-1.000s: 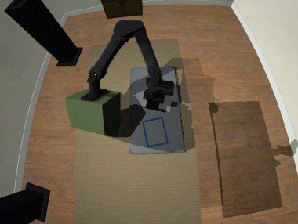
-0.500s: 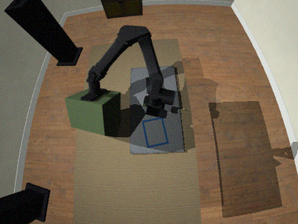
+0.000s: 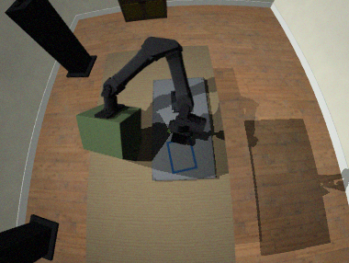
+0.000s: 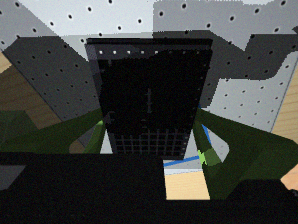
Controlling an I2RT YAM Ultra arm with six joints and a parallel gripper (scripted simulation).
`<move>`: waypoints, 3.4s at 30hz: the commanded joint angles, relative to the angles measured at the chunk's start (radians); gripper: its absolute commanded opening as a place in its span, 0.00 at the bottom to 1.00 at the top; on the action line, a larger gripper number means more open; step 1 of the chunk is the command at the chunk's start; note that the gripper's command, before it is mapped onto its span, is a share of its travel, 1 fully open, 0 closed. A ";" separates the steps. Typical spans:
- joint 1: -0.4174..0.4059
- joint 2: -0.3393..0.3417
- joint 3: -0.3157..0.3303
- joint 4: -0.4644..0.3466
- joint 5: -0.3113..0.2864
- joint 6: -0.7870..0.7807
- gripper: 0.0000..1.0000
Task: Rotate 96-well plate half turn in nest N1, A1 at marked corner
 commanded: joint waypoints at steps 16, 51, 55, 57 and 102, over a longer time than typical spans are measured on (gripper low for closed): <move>-0.117 0.154 0.150 -0.071 0.011 -0.146 0.00; -0.209 0.369 0.382 -0.181 0.034 -0.275 0.00; -0.209 0.369 0.382 -0.182 0.034 -0.275 0.00; -0.209 0.369 0.382 -0.182 0.034 -0.275 0.00; -0.210 0.369 0.382 -0.181 0.034 0.005 0.00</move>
